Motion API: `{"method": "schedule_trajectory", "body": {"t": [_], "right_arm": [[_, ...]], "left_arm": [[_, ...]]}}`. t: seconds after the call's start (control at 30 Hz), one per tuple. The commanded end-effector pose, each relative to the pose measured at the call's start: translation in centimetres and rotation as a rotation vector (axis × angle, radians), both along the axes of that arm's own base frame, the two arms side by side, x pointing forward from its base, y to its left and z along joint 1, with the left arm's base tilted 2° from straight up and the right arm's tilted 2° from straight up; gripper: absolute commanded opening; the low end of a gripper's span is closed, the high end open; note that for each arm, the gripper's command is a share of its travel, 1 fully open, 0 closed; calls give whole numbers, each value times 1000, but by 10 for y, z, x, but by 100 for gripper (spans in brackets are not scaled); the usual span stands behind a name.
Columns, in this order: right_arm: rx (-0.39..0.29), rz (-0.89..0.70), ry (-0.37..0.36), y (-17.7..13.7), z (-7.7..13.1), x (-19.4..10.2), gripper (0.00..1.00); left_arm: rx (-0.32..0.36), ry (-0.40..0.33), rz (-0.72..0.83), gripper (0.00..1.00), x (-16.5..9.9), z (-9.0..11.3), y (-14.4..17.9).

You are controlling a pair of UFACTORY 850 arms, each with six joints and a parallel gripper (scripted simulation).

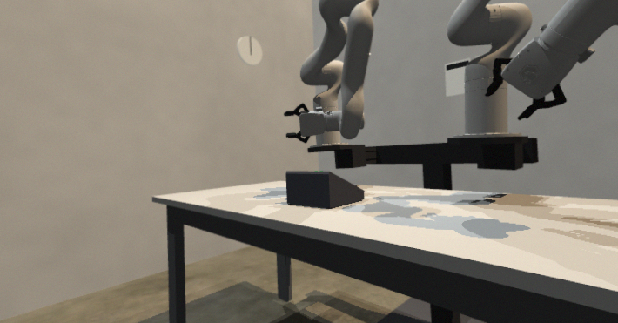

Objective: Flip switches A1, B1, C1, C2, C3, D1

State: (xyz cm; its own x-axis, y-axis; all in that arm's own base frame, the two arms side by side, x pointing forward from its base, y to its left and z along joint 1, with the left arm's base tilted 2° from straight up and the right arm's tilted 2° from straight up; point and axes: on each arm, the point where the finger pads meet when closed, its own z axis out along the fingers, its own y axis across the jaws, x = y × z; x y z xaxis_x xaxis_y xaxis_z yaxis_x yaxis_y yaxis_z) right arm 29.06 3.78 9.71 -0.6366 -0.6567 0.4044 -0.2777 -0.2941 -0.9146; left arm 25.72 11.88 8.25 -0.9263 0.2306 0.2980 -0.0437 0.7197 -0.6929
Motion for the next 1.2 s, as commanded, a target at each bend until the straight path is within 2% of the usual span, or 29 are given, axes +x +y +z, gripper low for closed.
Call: {"method": "schedule_trajectory", "body": {"t": [0.0, 0.33, 0.4, 0.53, 0.9, 0.97, 1.17], "right_arm": [[0, 0, -1, 0, 0, 0, 100], [0, 0, -1, 0, 0, 0, 100], [0, 0, -1, 0, 0, 0, 100], [0, 0, -1, 0, 0, 0, 100], [0, 0, -1, 0, 0, 0, 100], [0, 0, -1, 0, 0, 0, 100], [0, 0, -1, 0, 0, 0, 100]], "left_arm": [[-8, -88, -33, 100, 4, 13, 20], [-1, -343, -159, 100, 4, 57, 83], [-1, -343, -159, 100, 4, 57, 83], [14, -444, -222, 100, -1, 78, 110], [87, -687, -430, 100, -31, 143, 179], [87, -687, -430, 100, -31, 143, 179], [138, -787, -561, 100, -56, 181, 211]]}}
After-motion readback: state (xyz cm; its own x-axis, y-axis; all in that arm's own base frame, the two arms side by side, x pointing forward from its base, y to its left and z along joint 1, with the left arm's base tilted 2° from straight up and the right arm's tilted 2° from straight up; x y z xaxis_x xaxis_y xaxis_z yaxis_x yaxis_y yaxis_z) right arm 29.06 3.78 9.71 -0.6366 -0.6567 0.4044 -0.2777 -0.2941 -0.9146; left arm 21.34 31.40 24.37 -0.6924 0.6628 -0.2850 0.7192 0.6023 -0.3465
